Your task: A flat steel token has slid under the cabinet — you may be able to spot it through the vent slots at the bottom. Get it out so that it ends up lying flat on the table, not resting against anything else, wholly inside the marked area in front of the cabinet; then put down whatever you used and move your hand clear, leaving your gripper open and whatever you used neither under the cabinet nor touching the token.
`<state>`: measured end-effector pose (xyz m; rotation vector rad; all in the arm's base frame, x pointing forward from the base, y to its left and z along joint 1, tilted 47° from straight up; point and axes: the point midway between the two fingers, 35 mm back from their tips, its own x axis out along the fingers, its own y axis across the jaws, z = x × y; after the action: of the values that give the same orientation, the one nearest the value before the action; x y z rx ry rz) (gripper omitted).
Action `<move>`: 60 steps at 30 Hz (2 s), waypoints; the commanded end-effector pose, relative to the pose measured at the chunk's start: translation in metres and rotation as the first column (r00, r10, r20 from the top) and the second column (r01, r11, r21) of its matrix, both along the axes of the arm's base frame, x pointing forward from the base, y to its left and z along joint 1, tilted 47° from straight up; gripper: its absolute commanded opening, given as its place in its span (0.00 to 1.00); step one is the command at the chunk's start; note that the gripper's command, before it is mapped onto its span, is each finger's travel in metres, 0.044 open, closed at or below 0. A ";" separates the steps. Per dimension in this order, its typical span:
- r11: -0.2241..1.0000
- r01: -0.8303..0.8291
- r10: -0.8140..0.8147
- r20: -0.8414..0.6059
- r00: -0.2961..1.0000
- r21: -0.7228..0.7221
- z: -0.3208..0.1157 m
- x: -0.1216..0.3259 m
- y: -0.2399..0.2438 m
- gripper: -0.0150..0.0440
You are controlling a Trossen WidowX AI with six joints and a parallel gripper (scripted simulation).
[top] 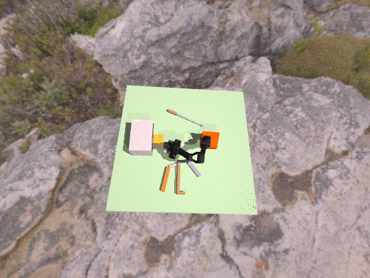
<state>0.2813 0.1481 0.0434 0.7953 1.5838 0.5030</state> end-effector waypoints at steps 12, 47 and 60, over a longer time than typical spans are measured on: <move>1.000 0.002 -0.002 -0.007 1.000 -0.001 0.003 -0.020 0.004 0.25; 1.000 0.002 -0.002 -0.009 1.000 -0.001 0.013 -0.059 0.011 0.25; 1.000 0.001 -0.001 -0.004 1.000 0.001 0.016 -0.064 0.012 0.25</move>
<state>0.2170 0.1607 0.0596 0.7968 1.5863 0.5028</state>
